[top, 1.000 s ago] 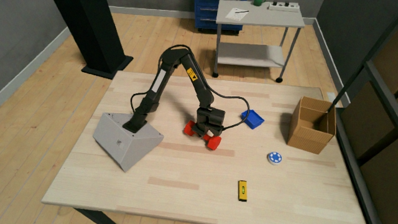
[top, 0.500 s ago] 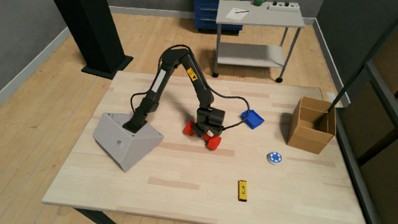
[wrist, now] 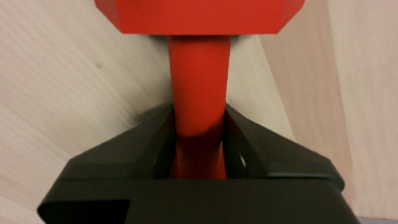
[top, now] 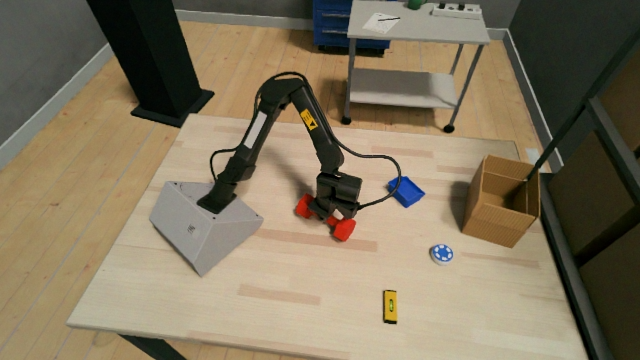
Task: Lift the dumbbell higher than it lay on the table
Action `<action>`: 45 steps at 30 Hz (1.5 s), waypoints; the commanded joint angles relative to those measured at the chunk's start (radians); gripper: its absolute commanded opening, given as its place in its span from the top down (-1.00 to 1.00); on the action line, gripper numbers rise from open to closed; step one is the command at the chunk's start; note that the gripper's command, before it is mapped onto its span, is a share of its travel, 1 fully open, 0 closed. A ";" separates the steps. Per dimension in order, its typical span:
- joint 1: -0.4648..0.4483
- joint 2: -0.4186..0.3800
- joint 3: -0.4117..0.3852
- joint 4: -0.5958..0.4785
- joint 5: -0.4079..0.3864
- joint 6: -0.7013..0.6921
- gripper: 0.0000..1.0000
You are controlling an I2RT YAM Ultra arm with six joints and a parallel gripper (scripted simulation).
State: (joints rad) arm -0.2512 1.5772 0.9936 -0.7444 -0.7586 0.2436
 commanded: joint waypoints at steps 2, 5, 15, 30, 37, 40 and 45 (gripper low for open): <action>-0.020 0.000 0.006 -0.013 -0.002 -0.007 1.00; -0.024 -0.012 0.029 -0.021 -0.005 -0.014 1.00; -0.045 -0.037 0.045 -0.066 -0.014 -0.041 1.00; -0.116 -0.061 0.106 -0.215 -0.024 -0.136 1.00; -0.150 -0.064 0.142 -0.287 -0.030 -0.184 1.00; -0.170 -0.065 0.163 -0.329 -0.032 -0.211 1.00; -0.203 -0.065 0.200 -0.397 -0.034 -0.257 1.00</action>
State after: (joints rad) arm -0.3939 1.5658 1.1191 -1.0695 -0.7807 0.0334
